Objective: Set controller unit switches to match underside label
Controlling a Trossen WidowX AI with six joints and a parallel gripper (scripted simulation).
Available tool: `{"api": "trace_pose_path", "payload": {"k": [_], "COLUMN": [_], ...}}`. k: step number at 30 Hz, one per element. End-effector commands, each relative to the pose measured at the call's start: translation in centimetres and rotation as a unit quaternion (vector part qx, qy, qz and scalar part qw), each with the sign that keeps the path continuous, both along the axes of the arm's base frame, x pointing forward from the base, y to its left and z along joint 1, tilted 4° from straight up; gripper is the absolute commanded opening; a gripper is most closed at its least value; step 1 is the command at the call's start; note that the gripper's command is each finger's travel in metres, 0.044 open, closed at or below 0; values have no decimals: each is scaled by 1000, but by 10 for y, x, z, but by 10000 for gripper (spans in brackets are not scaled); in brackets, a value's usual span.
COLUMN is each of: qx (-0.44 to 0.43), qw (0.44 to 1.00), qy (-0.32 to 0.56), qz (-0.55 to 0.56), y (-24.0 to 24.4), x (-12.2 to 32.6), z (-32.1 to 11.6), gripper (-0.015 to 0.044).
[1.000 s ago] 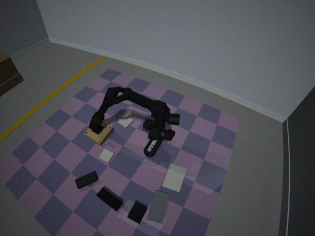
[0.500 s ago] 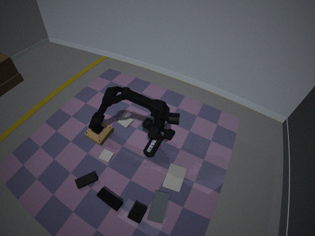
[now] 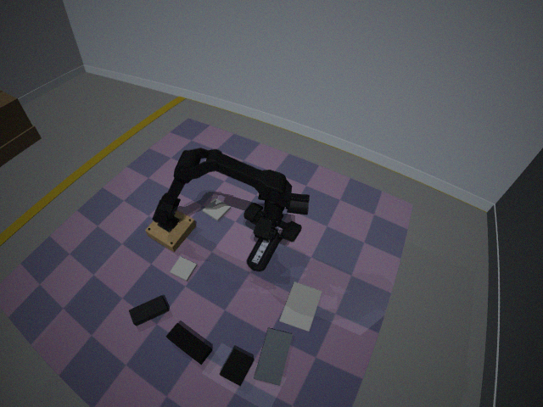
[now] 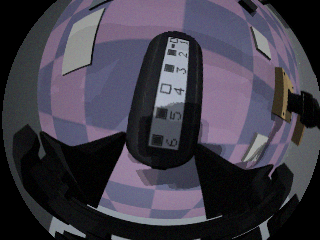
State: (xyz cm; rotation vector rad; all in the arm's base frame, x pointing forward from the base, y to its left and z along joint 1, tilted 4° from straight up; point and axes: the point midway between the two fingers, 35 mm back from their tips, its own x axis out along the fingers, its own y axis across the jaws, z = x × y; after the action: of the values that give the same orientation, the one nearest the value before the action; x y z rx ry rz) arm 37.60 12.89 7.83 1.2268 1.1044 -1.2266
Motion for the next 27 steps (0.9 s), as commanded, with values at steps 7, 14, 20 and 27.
{"api": "trace_pose_path", "payload": {"k": [7, 14, 20, 27], "qx": [-2, -2, -2, -3], "qw": [1000, 1000, 1000, 1000], "qy": [1, 1, 1, 1], "qz": [-1, -1, -1, -1], "y": [-8, -12, -15, -19], "x": [0, 0, -1, -1], "z": [7, 11, 15, 19], "gripper": [336, 336, 336, 336]}}
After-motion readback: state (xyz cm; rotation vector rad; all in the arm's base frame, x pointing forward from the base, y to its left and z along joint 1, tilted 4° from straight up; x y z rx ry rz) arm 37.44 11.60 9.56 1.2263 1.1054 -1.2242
